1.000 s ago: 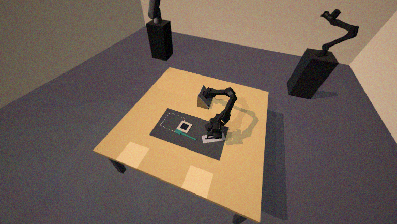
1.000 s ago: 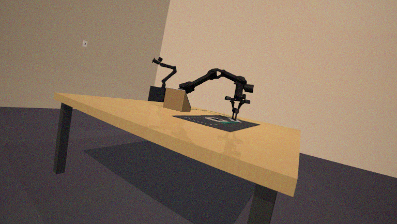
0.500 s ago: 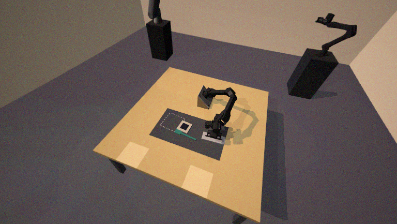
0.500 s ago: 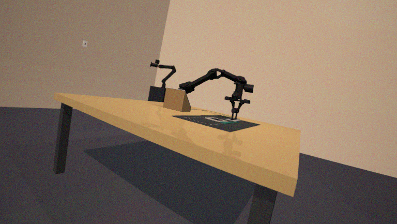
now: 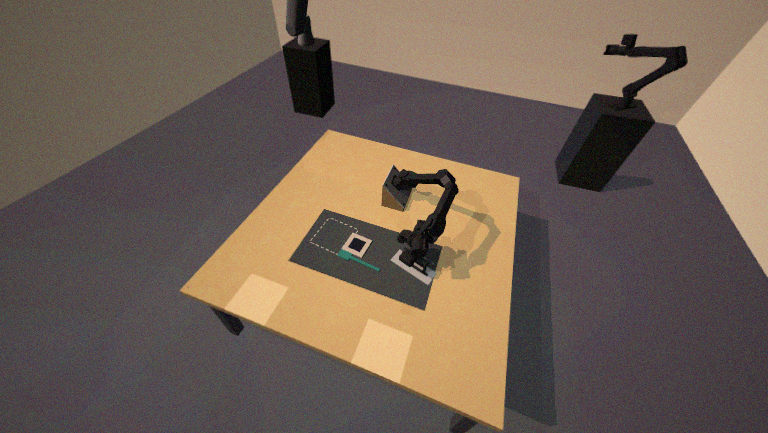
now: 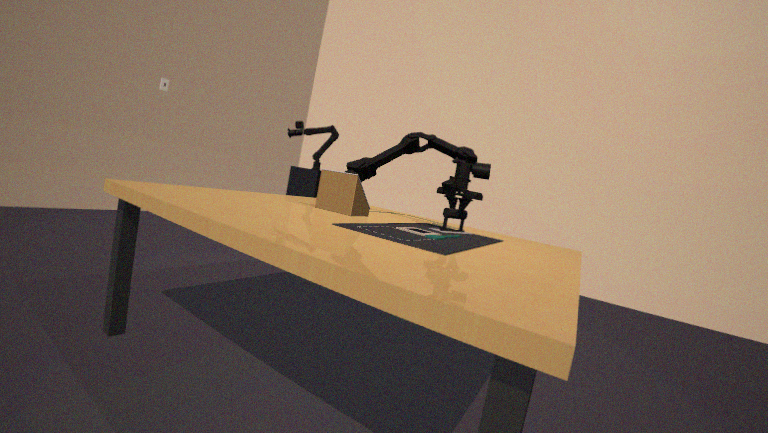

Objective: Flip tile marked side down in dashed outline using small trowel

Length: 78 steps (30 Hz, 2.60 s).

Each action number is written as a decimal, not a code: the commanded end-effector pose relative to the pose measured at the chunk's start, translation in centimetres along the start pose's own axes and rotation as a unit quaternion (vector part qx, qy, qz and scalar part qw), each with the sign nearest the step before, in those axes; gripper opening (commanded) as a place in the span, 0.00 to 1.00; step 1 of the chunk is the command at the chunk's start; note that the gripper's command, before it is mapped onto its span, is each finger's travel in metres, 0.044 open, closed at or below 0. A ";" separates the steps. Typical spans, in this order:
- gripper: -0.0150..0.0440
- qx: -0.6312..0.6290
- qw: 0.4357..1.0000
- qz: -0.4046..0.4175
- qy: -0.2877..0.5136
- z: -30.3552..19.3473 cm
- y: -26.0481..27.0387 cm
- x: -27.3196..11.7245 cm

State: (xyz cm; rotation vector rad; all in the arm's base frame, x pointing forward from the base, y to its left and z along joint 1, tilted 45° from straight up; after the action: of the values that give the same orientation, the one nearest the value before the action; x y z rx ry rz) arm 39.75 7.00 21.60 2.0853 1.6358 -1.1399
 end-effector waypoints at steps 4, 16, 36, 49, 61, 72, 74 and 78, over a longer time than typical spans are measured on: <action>0.47 0.023 1.000 -0.003 0.000 0.0 -0.1 0.1; 0.71 0.023 1.000 -0.003 0.000 0.0 -0.1 0.1; 0.71 0.032 0.999 -0.004 0.000 0.1 -0.3 -4.3; 0.76 -0.026 0.999 0.017 -0.009 0.1 -0.5 -5.2; 0.76 -0.222 0.972 0.056 -0.049 0.2 -1.6 -4.3; 0.76 -0.348 0.931 0.078 -0.082 0.3 -2.3 -3.8; 0.76 -0.365 0.923 0.080 -0.087 0.3 -2.4 -3.7; 0.76 -0.418 0.899 0.088 -0.102 0.4 -2.7 -3.5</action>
State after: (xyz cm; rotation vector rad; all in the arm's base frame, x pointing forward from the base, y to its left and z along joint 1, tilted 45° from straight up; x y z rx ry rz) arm 37.27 4.83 24.75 1.5324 1.4502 -0.4956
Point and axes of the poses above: the point midway between the two fingers, 35 mm back from their tips, its own x axis out along the fingers, its own y axis across the jaws, z = x × y, the point moved 9 cm from there along -x, back along the fingers, and after that the axes turned 4 degrees about x, right-handed, at the moved point
